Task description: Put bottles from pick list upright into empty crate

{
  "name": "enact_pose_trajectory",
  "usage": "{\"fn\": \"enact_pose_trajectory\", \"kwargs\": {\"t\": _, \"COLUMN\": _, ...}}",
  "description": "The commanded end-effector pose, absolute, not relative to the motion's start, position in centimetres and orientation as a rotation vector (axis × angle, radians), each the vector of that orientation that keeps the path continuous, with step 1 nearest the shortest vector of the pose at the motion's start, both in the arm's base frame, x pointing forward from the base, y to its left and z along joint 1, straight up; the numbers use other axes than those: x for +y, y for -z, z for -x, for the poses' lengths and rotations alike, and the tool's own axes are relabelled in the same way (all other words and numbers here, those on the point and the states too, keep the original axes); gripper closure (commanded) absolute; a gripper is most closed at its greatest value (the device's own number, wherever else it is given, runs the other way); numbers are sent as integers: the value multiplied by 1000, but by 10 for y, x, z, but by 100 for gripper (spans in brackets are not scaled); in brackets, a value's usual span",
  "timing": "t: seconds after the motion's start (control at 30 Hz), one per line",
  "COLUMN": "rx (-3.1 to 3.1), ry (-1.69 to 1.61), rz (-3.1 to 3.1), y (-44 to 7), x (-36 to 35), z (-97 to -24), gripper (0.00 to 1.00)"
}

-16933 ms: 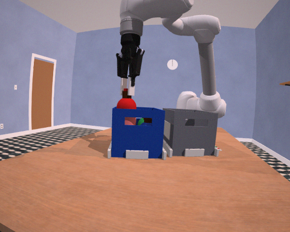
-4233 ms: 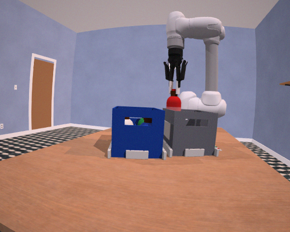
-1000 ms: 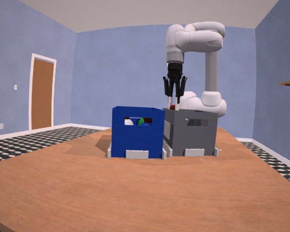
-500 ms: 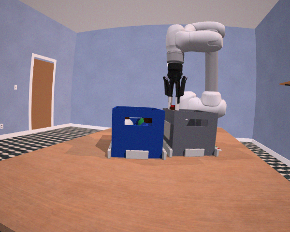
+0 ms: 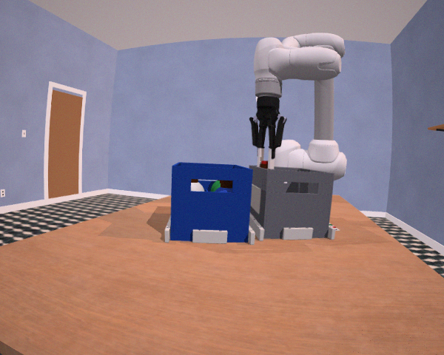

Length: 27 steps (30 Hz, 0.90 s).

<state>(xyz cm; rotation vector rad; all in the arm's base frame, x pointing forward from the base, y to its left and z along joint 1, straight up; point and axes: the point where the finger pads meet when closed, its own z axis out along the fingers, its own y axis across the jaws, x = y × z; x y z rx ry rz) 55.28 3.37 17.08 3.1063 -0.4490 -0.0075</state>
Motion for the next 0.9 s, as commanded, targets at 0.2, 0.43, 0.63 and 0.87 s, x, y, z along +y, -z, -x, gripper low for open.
{"fn": "enact_pose_trajectory", "kwargs": {"t": 0.2, "rx": -449, "ry": 7, "rz": -3107, "y": -167, "x": 34, "z": -553, "gripper": 100}}
{"fn": "enact_pose_trajectory", "kwargs": {"t": 0.43, "rx": -449, "ry": 7, "rz": -3107, "y": -164, "x": 34, "z": -553, "gripper": 100}}
{"fn": "enact_pose_trajectory", "kwargs": {"t": 0.63, "rx": -449, "ry": 7, "rz": -3107, "y": -162, "x": 34, "z": -553, "gripper": 100}}
{"fn": "enact_pose_trajectory", "kwargs": {"t": 0.87, "rx": -449, "ry": 7, "rz": -3107, "y": -158, "x": 34, "z": -553, "gripper": 100}}
